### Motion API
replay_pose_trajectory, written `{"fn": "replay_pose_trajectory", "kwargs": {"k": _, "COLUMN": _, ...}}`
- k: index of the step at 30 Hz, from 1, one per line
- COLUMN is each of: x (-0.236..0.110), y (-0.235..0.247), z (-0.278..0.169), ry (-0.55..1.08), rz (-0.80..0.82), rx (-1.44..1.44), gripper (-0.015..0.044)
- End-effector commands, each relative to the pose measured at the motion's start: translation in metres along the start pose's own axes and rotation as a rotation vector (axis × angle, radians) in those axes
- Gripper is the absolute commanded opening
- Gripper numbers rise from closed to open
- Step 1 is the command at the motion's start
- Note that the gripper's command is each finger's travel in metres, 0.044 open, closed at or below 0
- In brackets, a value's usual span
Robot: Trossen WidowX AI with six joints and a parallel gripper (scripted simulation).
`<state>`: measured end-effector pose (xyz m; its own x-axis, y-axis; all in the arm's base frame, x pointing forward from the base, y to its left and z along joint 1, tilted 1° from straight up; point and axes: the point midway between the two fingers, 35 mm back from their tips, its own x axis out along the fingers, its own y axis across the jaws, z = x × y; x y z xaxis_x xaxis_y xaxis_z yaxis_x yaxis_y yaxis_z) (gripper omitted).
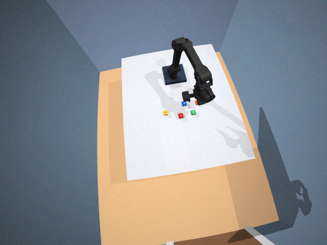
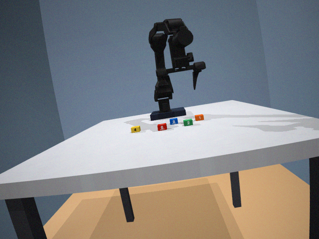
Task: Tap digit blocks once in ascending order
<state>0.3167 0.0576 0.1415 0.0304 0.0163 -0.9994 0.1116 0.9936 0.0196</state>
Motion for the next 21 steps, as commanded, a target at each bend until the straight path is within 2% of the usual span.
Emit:
{"fn": "replay_pose_trajectory", "kwargs": {"k": 1, "x": 0.001, "y": 0.043, "z": -0.037, "ry": 0.003, "rz": 0.007, "rx": 0.007, "gripper": 0.04}}
{"fn": "replay_pose_trajectory", "kwargs": {"k": 6, "x": 0.001, "y": 0.045, "z": -0.039, "ry": 0.004, "rz": 0.007, "rx": 0.007, "gripper": 0.04}}
{"fn": "replay_pose_trajectory", "kwargs": {"k": 8, "x": 0.009, "y": 0.046, "z": -0.038, "ry": 0.003, "rz": 0.007, "rx": 0.007, "gripper": 0.0348}}
{"fn": "replay_pose_trajectory", "kwargs": {"k": 14, "x": 0.08, "y": 0.046, "z": -0.039, "ry": 0.004, "rz": 0.007, "rx": 0.007, "gripper": 0.019}}
{"fn": "replay_pose_trajectory", "kwargs": {"k": 21, "x": 0.082, "y": 0.046, "z": -0.039, "ry": 0.004, "rz": 0.007, "rx": 0.007, "gripper": 0.002}}
